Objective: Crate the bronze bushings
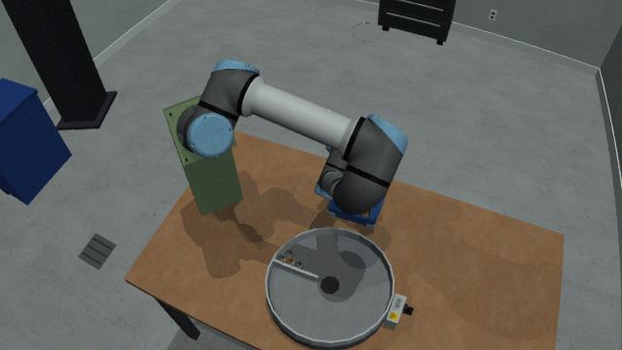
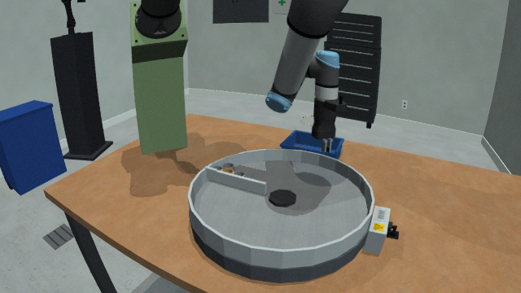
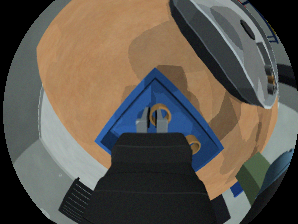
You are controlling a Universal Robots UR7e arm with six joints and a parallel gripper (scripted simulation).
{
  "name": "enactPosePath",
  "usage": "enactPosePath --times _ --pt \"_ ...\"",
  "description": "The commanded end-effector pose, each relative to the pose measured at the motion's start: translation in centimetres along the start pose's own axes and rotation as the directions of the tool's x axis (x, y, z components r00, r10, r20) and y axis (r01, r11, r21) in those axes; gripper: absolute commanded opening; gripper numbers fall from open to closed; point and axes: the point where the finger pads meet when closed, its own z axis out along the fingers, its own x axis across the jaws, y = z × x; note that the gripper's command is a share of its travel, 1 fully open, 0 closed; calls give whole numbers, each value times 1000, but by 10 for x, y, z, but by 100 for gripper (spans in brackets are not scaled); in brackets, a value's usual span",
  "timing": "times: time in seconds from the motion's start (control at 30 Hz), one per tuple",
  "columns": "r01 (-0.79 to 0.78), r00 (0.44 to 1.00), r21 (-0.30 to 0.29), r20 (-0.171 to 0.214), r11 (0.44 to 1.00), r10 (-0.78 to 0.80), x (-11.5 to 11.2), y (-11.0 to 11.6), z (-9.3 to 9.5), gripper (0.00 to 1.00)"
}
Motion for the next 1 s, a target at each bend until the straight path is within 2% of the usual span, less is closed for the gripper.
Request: enactPosePath --times 0.0,0.1,0.13,0.97 --pt "0 1000 1 1 1000 0 -1 0 0 0" --pt "0 1000 1 1 1000 0 -1 0 0 0" --pt "0 1000 1 1 1000 0 -1 0 0 42" --pt "0 1000 1 1 1000 0 -1 0 0 42"
